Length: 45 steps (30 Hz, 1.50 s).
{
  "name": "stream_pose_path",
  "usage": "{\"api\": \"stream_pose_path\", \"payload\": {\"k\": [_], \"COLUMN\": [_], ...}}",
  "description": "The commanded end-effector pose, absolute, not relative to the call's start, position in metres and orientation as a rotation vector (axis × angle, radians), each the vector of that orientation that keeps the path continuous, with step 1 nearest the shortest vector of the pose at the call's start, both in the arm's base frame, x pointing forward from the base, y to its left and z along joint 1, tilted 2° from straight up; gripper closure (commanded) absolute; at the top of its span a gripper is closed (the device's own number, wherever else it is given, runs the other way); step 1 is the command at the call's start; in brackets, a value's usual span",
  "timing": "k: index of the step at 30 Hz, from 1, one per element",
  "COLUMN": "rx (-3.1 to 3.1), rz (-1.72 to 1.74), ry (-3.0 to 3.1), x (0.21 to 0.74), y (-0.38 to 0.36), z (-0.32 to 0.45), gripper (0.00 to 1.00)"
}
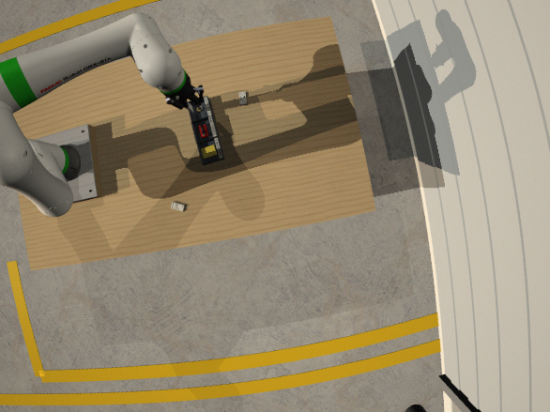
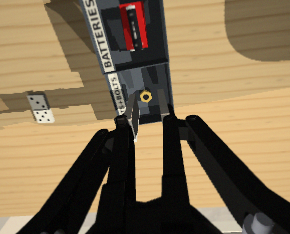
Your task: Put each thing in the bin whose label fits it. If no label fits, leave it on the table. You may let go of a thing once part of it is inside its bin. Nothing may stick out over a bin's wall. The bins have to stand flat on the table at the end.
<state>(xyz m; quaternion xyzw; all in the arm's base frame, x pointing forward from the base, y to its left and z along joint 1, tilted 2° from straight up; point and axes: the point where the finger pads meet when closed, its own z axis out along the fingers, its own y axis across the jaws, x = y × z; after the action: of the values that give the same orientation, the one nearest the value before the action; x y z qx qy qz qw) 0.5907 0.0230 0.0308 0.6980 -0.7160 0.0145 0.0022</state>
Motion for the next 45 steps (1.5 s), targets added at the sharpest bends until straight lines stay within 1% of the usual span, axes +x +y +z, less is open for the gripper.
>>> {"api": "stream_pose_path", "payload": {"k": [1, 9, 10, 45], "rx": [2.190, 2.190, 2.190, 2.190], "rz": [0.046, 0.046, 0.046, 0.046], "ry": [-2.246, -2.246, -2.246, -2.246], "x": [0.591, 0.591, 0.590, 0.588], "y": [0.023, 0.023, 0.023, 0.026], "z": [0.042, 0.049, 0.053, 0.174], "gripper": [0.73, 0.73, 0.00, 0.00]}}
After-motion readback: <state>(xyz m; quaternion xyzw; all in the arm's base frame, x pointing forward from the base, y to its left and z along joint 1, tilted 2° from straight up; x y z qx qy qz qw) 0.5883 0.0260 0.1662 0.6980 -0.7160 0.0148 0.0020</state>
